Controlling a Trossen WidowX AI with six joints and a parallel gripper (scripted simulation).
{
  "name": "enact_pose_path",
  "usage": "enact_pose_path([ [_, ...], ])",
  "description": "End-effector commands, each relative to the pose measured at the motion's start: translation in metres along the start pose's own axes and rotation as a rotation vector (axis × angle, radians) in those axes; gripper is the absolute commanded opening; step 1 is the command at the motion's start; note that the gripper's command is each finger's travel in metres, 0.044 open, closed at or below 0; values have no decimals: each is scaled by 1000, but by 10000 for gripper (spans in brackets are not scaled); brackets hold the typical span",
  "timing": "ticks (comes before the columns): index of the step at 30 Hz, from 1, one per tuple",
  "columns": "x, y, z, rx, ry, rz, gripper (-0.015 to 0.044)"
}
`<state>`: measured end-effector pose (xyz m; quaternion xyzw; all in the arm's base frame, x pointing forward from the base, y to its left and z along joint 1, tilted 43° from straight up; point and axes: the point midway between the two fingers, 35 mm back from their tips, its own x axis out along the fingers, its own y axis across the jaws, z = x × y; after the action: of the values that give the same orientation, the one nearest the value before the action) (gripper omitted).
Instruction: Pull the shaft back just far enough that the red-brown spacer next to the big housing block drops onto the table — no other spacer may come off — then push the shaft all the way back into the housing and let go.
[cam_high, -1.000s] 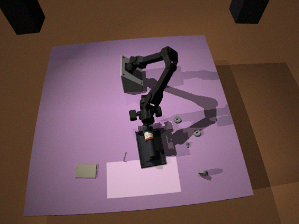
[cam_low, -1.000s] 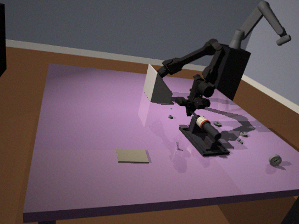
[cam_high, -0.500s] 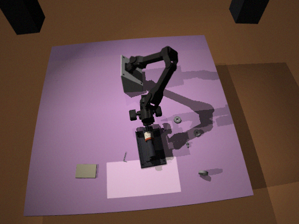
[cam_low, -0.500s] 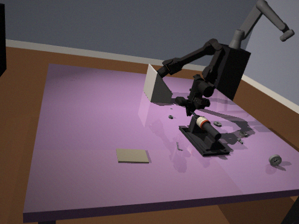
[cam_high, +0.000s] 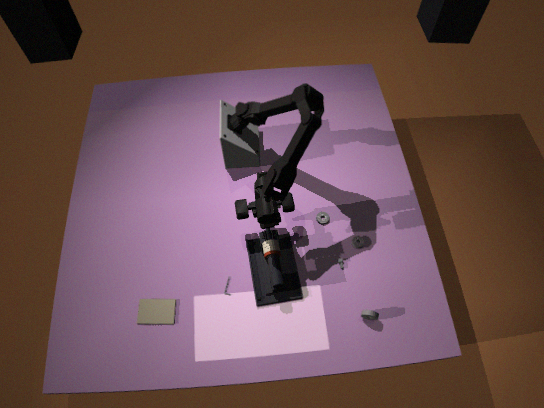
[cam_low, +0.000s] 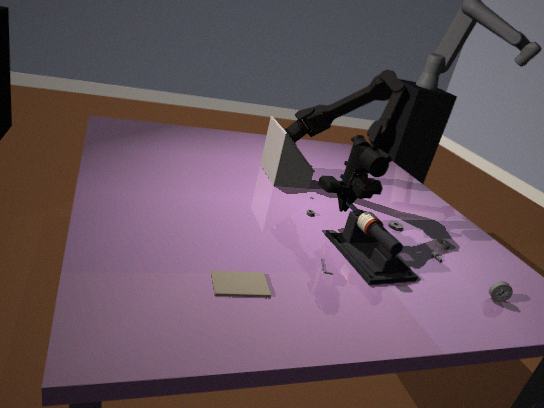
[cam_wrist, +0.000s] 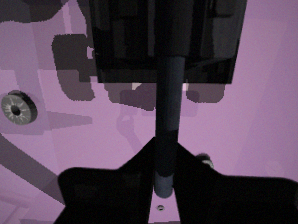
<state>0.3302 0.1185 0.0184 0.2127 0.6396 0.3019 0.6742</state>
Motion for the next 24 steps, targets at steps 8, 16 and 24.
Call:
enact_pose_path([
  [8, 0, 0, -3, -1, 3, 4, 0],
  [16, 0, 0, -4, -1, 3, 4, 0],
  [24, 0, 0, -4, -1, 3, 4, 0],
])
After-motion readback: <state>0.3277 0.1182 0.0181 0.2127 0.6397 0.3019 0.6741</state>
